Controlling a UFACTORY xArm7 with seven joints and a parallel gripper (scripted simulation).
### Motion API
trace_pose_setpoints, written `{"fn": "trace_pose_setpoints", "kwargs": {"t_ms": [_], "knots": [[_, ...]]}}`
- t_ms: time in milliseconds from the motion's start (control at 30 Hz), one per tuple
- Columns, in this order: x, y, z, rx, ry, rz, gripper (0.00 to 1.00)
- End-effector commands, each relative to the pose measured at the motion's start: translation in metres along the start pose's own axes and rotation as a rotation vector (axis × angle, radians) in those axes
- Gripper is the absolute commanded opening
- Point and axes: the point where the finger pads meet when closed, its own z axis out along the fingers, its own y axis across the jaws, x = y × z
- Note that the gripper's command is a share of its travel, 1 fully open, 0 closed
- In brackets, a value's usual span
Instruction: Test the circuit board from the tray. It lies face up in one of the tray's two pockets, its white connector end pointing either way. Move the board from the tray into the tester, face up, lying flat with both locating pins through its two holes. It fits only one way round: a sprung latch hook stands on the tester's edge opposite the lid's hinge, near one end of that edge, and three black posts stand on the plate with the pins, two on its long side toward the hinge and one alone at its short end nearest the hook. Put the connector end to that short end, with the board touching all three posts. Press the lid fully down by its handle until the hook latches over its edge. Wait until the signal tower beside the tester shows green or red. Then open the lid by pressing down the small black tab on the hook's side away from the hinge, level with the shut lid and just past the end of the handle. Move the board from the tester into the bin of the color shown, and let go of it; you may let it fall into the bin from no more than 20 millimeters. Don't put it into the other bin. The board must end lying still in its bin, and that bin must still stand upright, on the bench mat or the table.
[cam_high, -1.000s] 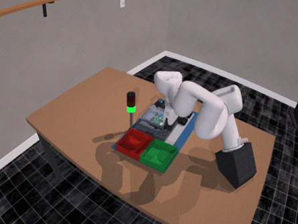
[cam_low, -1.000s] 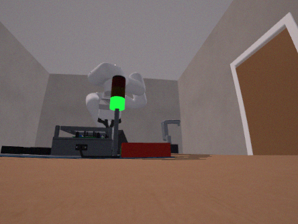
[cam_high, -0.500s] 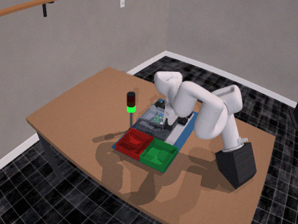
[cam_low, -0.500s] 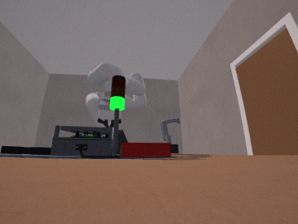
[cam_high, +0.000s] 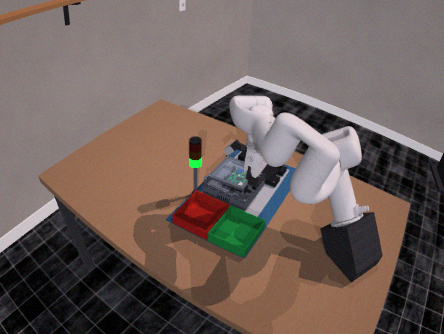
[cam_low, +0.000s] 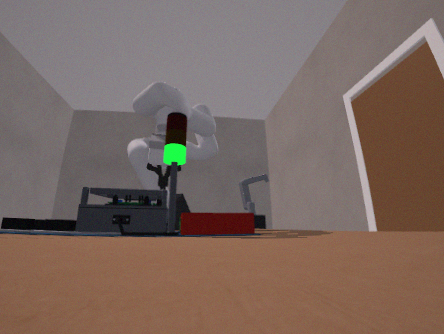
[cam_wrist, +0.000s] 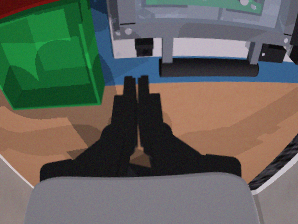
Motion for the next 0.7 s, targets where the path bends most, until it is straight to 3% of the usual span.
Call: {"fn": "trace_pose_setpoints", "kwargs": {"t_ms": [0,667], "knots": [[0.0003,-0.0002,-0.0179,0.002,0.001,-0.001,0.0],[0.0003,-0.0002,-0.0203,0.002,0.001,-0.042,0.0]]}}
